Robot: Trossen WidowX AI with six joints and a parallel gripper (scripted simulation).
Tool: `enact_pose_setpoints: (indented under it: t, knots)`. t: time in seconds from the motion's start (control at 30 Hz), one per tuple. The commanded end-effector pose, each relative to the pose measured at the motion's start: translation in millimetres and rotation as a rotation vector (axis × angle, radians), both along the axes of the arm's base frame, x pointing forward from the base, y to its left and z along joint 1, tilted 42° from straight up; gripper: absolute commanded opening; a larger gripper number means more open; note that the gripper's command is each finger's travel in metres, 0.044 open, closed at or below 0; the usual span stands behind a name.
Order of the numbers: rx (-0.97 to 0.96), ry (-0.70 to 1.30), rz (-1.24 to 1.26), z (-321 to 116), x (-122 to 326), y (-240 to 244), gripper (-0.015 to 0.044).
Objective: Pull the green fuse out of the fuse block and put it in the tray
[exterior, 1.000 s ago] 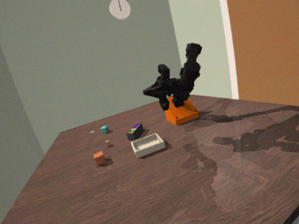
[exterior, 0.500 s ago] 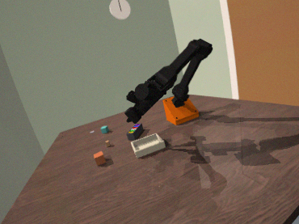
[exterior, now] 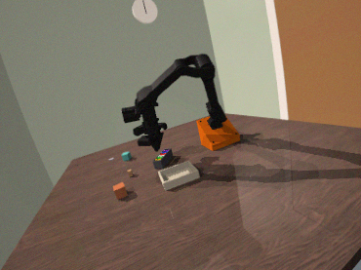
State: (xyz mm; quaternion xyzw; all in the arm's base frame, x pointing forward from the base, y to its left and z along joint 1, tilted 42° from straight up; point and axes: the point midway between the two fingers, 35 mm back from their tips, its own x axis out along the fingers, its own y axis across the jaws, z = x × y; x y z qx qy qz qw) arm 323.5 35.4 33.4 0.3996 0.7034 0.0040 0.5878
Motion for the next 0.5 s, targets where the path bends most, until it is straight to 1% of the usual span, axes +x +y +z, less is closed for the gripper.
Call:
enact_pose_setpoints:
  t: [0.0, 0.47]
  knots:
    - [0.133, 0.03, 0.002, -6.2, -0.3, -7.0, 0.0069]
    - [0.133, 0.03, 0.002, -10.1, -0.1, -3.5, 0.0069]
